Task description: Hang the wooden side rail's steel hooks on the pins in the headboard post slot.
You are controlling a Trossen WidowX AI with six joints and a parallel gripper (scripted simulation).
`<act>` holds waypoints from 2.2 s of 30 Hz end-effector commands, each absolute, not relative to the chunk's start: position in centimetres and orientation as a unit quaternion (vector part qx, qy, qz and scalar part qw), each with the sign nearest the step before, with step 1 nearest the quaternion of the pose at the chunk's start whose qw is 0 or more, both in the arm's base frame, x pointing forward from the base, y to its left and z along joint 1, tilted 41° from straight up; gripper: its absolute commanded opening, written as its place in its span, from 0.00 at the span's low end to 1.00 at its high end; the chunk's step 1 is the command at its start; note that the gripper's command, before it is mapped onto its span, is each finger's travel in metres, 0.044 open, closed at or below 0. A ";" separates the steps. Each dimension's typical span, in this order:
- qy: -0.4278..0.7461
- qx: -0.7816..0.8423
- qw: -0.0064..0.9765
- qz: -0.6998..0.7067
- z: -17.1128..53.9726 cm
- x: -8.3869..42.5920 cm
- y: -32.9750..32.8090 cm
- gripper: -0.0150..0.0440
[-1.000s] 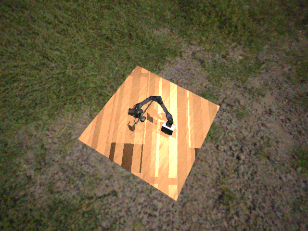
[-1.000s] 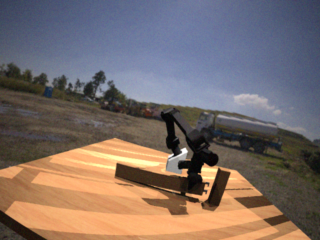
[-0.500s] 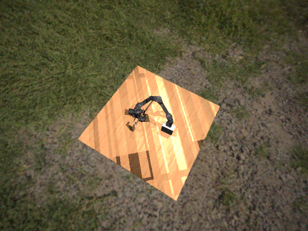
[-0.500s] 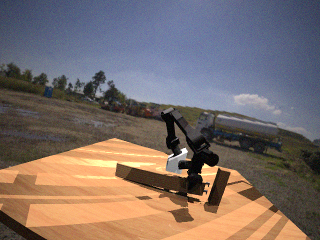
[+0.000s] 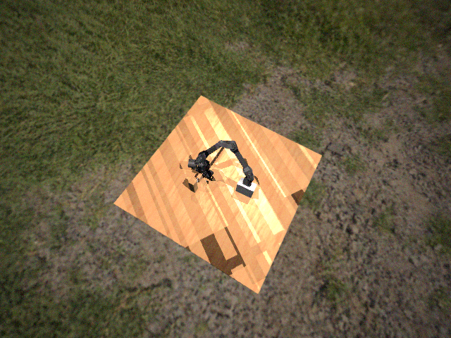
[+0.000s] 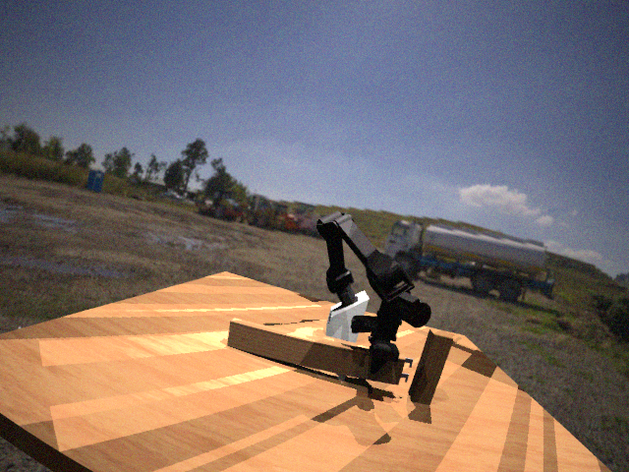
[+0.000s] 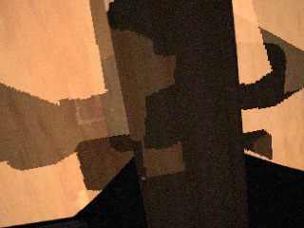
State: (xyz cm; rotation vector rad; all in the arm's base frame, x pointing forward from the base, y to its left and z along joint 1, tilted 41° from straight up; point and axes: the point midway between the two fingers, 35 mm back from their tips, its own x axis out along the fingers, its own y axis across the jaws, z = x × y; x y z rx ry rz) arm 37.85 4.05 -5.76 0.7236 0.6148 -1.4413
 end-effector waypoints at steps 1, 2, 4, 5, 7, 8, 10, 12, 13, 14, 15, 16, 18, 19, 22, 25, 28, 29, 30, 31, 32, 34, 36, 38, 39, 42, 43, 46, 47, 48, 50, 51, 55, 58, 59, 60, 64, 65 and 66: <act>0.273 0.321 0.653 -0.629 -5.8 37.9 4.8 0.25; 0.273 0.321 0.653 -0.629 -5.8 37.9 4.8 0.25; 0.273 0.321 0.653 -0.629 -5.8 37.9 4.8 0.25; 0.273 0.321 0.653 -0.629 -5.8 37.9 4.8 0.25; 0.273 0.321 0.653 -0.629 -5.8 37.9 4.8 0.25; 0.273 0.321 0.653 -0.629 -5.8 37.9 4.8 0.25; 0.273 0.321 0.653 -0.629 -5.8 38.0 4.8 0.25; 0.273 0.321 0.653 -0.629 -5.8 38.0 4.9 0.25; 0.273 0.321 0.653 -0.629 -5.8 38.0 4.9 0.25; 0.273 0.321 0.653 -0.629 -5.8 38.0 4.9 0.25; 0.273 0.321 0.653 -0.629 -5.8 38.0 4.9 0.25; 0.273 0.321 0.653 -0.629 -5.8 38.0 4.9 0.25; 0.273 0.321 0.653 -0.629 -5.8 37.9 4.9 0.25; 0.273 0.321 0.653 -0.629 -5.8 37.9 5.0 0.25; 0.273 0.321 0.653 -0.629 -5.8 37.9 5.0 0.25; 0.273 0.321 0.653 -0.629 -5.9 37.9 5.0 0.25; 0.273 0.321 0.653 -0.629 -5.9 37.9 5.0 0.25; 0.273 0.321 0.653 -0.629 -5.9 37.9 5.0 0.25; 0.273 0.321 0.653 -0.629 -6.0 37.9 5.0 0.25; 0.273 0.321 0.653 -0.629 -6.0 37.9 5.0 0.25; 0.273 0.321 0.653 -0.629 -6.0 37.9 5.0 0.25; 0.273 0.321 0.653 -0.629 -6.0 37.9 5.0 0.25; 0.273 0.321 0.653 -0.629 -6.0 37.9 5.0 0.25; 0.273 0.321 0.653 -0.629 -6.0 38.0 5.0 0.25; 0.273 0.321 0.653 -0.629 -6.0 38.0 5.1 0.25; 0.273 0.321 0.653 -0.629 -6.0 38.0 5.1 0.25; 0.273 0.321 0.653 -0.629 -6.0 38.0 5.1 0.25; 0.273 0.321 0.653 -0.629 -6.0 38.0 5.1 0.25; 0.273 0.321 0.653 -0.629 -6.0 38.0 5.2 0.25; 0.273 0.321 0.653 -0.629 -6.0 38.0 5.2 0.25; 0.273 0.321 0.653 -0.629 -6.0 37.9 5.2 0.25; 0.273 0.321 0.653 -0.629 -6.0 37.9 5.2 0.25; 0.273 0.321 0.653 -0.629 -6.1 37.9 5.2 0.25; 0.273 0.321 0.653 -0.629 -6.1 37.9 5.2 0.25; 0.273 0.321 0.653 -0.629 -6.1 37.9 5.2 0.25; 0.273 0.321 0.653 -0.629 -6.1 37.9 5.2 0.25; 0.273 0.321 0.653 -0.629 -6.2 37.9 5.2 0.25; 0.273 0.321 0.653 -0.629 -6.2 37.9 5.2 0.25; 0.273 0.321 0.653 -0.629 -6.2 37.9 5.3 0.25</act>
